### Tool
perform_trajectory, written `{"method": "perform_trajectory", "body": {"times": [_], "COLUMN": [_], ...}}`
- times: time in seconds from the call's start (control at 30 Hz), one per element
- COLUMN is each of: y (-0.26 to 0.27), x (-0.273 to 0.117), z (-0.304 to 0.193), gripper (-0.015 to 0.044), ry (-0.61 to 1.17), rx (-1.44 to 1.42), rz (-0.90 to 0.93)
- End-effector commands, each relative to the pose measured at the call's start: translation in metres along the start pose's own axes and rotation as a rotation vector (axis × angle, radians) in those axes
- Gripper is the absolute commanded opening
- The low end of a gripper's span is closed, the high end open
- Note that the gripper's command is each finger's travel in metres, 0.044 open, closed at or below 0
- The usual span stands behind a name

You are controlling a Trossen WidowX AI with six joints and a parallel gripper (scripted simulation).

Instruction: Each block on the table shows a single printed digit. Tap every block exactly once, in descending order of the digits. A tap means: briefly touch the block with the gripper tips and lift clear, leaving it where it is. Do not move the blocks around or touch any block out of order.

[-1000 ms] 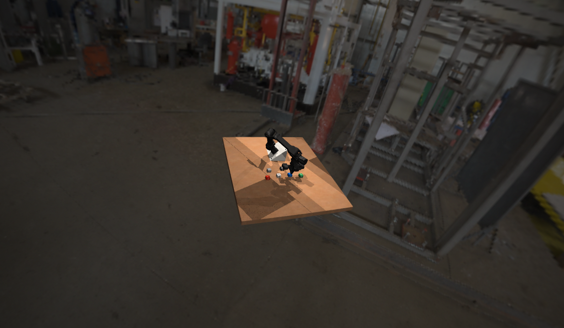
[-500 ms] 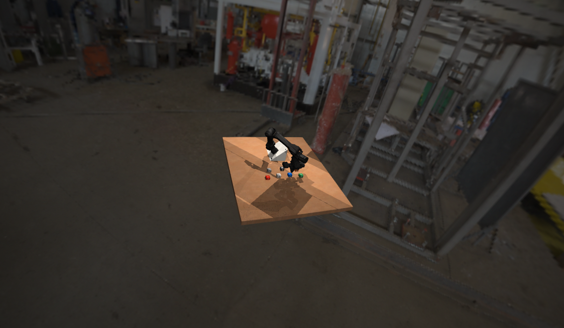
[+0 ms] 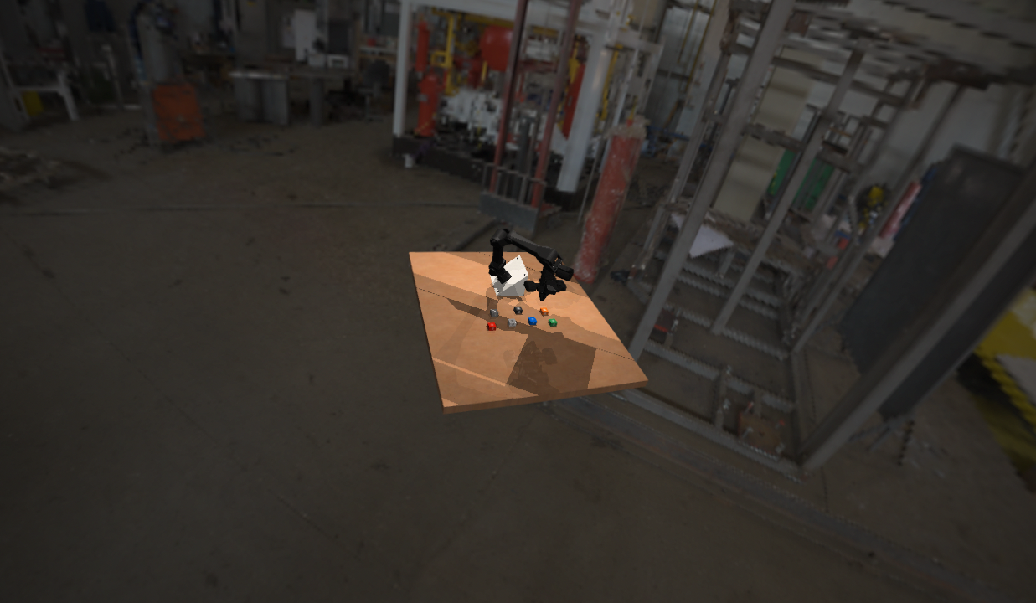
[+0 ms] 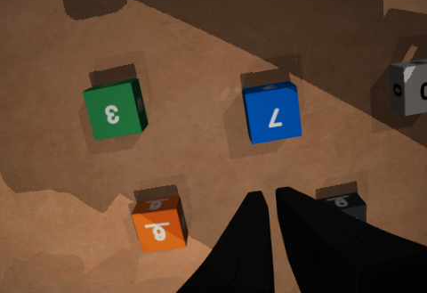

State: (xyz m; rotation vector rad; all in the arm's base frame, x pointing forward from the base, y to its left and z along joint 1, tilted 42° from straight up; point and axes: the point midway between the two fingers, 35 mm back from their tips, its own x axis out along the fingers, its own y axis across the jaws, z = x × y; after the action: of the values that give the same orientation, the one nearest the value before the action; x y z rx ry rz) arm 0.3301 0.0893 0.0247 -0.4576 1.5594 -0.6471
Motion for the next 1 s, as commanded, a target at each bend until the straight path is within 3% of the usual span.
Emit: {"method": "perform_trajectory", "body": {"times": [0.0, 0.1, 0.33, 0.57, 0.97], "y": [0.048, 0.07, 0.07, 0.069, 0.068], "x": [0.0, 0.001, 0.003, 0.08, 0.094], "z": [-0.039, -0.061, -0.061, -0.062, -0.062], "gripper": [0.002, 0.002, 0.002, 0.002, 0.002], "ry": [0.007, 0.011, 0.01, 0.009, 0.009], "rx": [-0.025, -0.025, -0.025, -0.025, -0.024], "rz": [-0.004, -0.007, -0.007, -0.009, -0.009]}}
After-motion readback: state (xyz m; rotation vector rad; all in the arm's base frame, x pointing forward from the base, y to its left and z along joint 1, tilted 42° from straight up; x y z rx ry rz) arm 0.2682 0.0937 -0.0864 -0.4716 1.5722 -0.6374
